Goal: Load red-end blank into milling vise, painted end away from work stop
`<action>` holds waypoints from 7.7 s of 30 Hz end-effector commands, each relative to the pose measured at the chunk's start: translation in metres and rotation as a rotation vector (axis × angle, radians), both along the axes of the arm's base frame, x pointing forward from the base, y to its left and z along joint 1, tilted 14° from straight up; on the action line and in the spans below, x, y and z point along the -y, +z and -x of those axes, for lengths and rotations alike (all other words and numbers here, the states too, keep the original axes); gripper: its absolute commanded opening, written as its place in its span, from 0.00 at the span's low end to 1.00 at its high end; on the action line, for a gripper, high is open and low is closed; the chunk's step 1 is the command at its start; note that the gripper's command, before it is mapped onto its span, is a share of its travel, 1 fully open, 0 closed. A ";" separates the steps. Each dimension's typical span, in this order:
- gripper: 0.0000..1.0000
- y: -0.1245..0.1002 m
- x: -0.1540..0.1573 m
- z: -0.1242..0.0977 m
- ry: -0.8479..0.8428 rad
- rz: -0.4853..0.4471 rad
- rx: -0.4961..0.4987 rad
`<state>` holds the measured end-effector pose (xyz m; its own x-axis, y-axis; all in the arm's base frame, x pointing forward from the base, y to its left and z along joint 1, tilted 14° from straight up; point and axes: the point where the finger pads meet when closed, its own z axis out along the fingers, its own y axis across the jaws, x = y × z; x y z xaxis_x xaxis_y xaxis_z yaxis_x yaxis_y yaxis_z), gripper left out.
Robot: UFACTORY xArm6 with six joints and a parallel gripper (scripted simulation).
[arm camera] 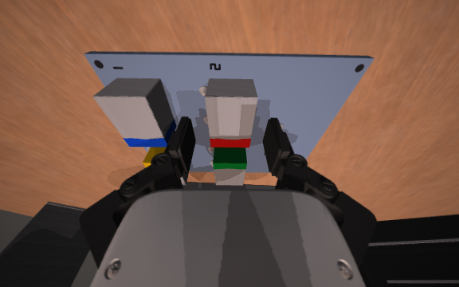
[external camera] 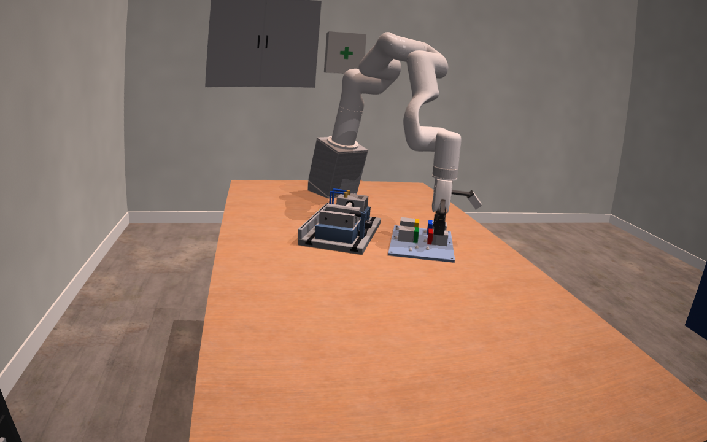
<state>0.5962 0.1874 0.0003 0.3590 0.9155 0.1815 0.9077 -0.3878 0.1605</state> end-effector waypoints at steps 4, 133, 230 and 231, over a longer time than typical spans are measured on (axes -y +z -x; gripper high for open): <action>0.78 -0.002 -0.001 -0.003 0.000 -0.002 0.005; 0.78 -0.012 -0.002 -0.006 0.000 -0.002 0.006; 0.00 0.015 0.001 0.000 0.000 -0.002 0.006; 0.00 0.018 0.001 0.001 0.000 -0.002 0.006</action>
<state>0.5971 0.1877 0.0019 0.3587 0.9155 0.1823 0.9075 -0.3878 0.1613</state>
